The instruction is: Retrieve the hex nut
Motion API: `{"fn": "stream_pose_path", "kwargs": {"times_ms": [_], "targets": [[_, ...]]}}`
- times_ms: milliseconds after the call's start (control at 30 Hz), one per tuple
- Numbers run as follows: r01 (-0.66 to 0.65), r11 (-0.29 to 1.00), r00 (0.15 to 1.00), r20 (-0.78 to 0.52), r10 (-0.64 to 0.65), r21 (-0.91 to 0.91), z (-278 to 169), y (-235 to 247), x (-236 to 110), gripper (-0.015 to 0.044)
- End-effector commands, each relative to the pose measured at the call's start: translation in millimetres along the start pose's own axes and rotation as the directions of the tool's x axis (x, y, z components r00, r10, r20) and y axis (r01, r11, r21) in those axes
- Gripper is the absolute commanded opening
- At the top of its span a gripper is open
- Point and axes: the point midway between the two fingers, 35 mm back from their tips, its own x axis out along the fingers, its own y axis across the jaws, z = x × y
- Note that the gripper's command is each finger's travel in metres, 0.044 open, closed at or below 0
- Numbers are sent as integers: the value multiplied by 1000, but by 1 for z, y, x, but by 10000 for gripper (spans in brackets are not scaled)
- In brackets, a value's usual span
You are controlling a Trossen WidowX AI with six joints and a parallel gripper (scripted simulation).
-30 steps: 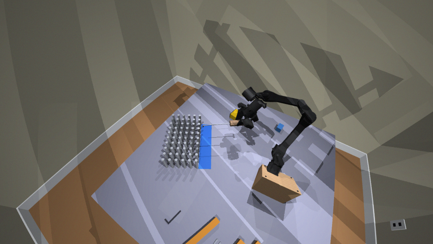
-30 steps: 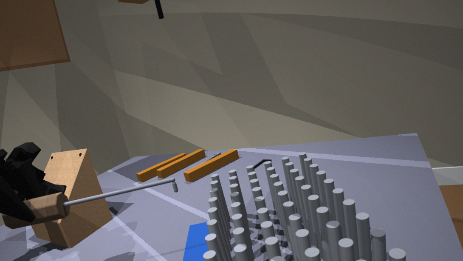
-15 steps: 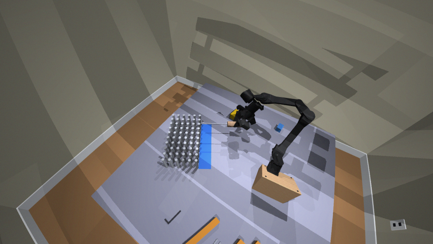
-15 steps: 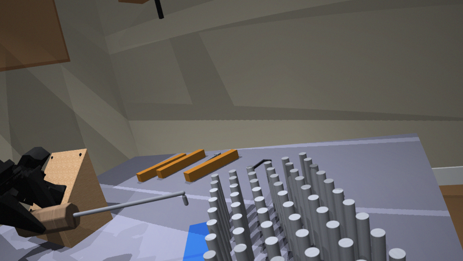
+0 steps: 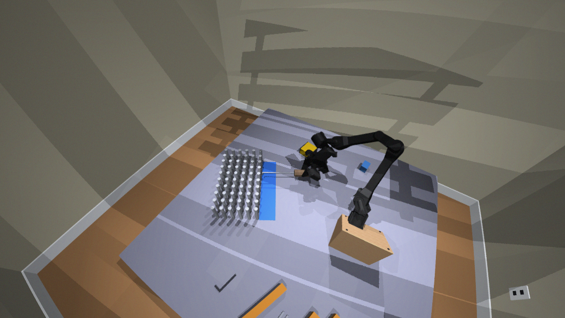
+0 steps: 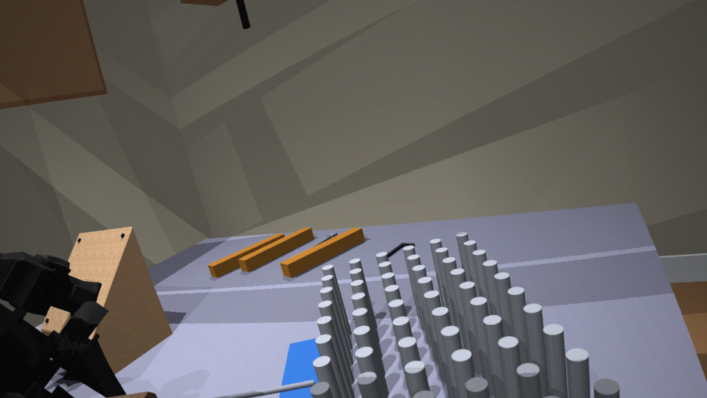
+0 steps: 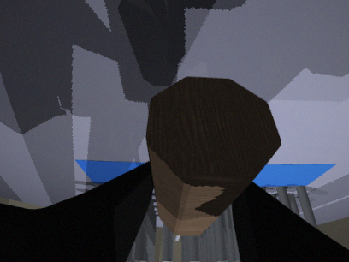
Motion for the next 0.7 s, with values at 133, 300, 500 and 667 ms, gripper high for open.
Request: {"fn": "stream_pose_path", "kwargs": {"times_ms": [133,300,500,667], "targets": [[-1,1000,1000,-4,1,-10,31,-1,31,0],[-2,1000,1000,-5,2,-10,30,-1,31,0],[-2,1000,1000,-5,2,-10,27,-1,34,0],[-2,1000,1000,-5,2,-10,24,-1,36,0]]}}
